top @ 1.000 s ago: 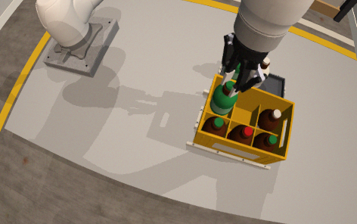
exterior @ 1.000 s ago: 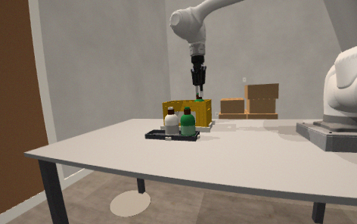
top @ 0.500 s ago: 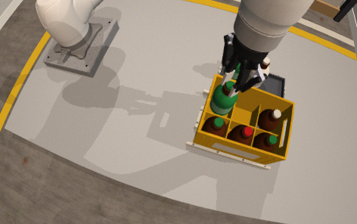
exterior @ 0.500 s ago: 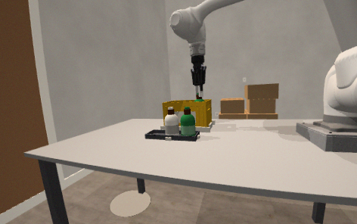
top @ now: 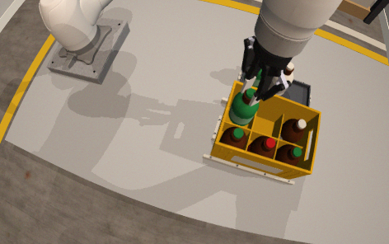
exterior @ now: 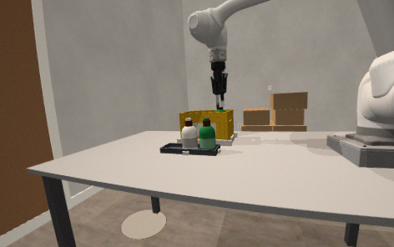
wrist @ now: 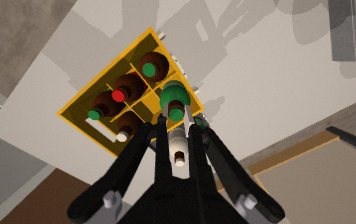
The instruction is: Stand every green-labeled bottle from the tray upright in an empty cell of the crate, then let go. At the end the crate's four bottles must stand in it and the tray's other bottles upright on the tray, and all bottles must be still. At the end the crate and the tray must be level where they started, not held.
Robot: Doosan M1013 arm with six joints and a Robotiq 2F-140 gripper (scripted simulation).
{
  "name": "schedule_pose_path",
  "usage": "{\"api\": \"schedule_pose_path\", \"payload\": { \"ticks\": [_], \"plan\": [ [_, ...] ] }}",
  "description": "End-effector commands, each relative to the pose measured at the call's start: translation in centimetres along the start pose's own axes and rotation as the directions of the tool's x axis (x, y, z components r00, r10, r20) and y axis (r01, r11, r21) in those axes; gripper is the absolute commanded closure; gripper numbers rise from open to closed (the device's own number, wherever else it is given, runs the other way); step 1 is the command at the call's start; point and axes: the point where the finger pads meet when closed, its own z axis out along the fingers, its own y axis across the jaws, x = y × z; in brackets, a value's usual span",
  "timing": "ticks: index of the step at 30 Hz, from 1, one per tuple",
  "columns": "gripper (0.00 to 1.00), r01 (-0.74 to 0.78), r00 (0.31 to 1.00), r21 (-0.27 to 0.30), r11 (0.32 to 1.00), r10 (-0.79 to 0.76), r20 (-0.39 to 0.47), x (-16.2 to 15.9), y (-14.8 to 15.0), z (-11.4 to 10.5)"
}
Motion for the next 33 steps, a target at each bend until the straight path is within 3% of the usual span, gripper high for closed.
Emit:
{"api": "schedule_pose_path", "payload": {
  "ticks": [1,33],
  "plan": [
    [1.00,0.005,1.000,-0.001,1.000,-0.005,-0.005,0.3,-0.1,0.5],
    [1.00,0.005,1.000,-0.001,1.000,-0.005,-0.005,0.3,-0.2,3.5]
  ]
}}
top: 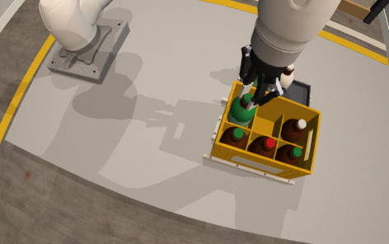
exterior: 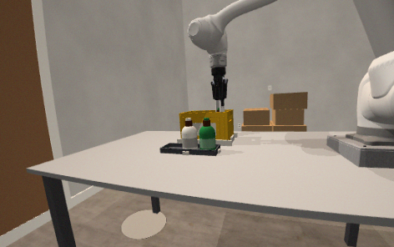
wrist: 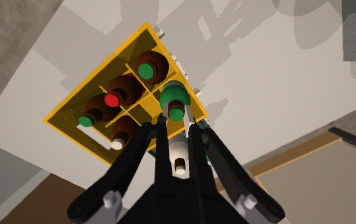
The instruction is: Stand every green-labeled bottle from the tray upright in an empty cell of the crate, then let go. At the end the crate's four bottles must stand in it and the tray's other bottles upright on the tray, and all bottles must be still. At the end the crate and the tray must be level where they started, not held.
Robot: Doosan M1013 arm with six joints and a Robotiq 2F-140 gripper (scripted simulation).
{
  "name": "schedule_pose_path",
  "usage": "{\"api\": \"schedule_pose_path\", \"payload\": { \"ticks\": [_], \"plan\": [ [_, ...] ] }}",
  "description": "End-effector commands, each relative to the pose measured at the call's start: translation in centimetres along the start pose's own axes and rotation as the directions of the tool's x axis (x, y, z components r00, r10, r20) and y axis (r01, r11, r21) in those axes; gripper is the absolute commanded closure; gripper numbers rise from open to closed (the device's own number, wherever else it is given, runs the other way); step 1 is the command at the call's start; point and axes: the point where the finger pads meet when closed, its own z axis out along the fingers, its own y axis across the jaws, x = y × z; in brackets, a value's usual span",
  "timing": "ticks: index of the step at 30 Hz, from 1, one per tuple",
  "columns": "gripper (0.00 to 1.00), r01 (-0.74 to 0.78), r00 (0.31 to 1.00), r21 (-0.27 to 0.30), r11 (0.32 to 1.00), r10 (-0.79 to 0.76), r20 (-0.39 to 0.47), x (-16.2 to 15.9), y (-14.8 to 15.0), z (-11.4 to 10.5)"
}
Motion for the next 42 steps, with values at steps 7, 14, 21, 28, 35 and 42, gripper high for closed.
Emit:
{"api": "schedule_pose_path", "payload": {
  "ticks": [7,14,21,28,35,42],
  "plan": [
    [1.00,0.005,1.000,0.000,1.000,-0.005,-0.006,0.32,-0.16,1.13],
    [1.00,0.005,1.000,0.000,1.000,-0.005,-0.006,0.32,-0.16,1.31],
    [1.00,0.005,1.000,0.000,1.000,-0.005,-0.006,0.33,-0.16,1.36],
    [1.00,0.005,1.000,0.000,1.000,-0.005,-0.006,0.33,-0.16,1.36],
    [1.00,0.005,1.000,0.000,1.000,-0.005,-0.006,0.33,-0.16,1.36],
    [1.00,0.005,1.000,0.000,1.000,-0.005,-0.006,0.33,-0.16,1.36]
  ]
}}
